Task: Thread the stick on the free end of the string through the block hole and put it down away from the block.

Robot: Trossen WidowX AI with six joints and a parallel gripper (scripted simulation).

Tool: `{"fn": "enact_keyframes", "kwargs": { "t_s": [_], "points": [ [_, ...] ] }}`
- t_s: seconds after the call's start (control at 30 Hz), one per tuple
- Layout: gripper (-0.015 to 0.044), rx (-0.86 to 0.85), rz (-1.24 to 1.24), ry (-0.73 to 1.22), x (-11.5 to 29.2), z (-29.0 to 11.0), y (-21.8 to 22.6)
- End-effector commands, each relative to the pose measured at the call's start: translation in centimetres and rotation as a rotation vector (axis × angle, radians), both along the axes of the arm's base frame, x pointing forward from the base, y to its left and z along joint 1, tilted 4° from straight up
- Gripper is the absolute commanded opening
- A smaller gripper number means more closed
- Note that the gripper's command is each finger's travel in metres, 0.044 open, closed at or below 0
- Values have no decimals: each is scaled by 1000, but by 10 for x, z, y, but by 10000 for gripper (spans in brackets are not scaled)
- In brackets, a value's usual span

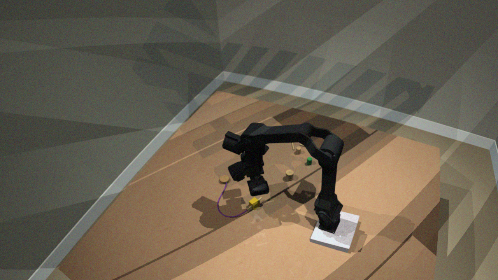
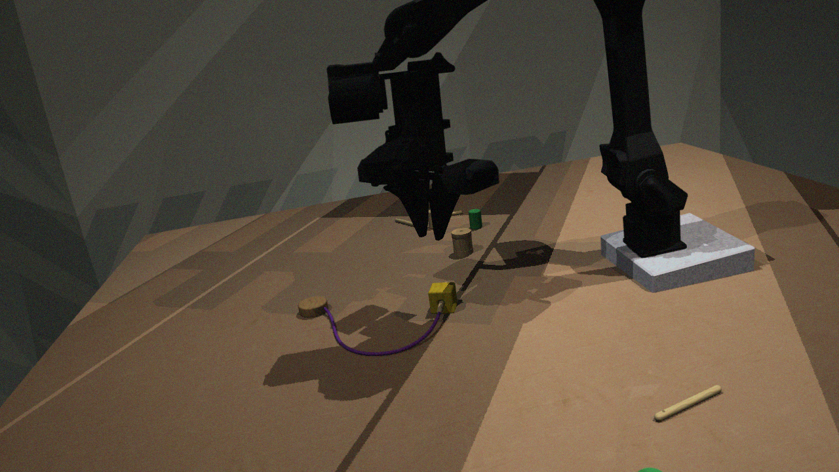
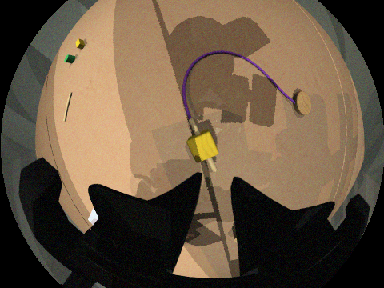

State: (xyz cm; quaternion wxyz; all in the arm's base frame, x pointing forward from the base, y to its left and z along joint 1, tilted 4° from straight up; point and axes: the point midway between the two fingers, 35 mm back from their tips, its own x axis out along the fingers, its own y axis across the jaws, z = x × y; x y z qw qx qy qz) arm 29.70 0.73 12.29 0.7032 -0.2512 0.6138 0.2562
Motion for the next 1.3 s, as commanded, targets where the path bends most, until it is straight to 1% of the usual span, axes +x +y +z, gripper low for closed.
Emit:
{"fn": "enact_keyframes", "kwargs": {
  "t_s": [0.0, 0.6, 1.27],
  "points": [
    [121, -65, 574, 2, -10, -6, -12],
    [121, -65, 574, 2, -9, -7, -12],
    [121, -65, 574, 2, -4, -39, -11]
  ]
}}
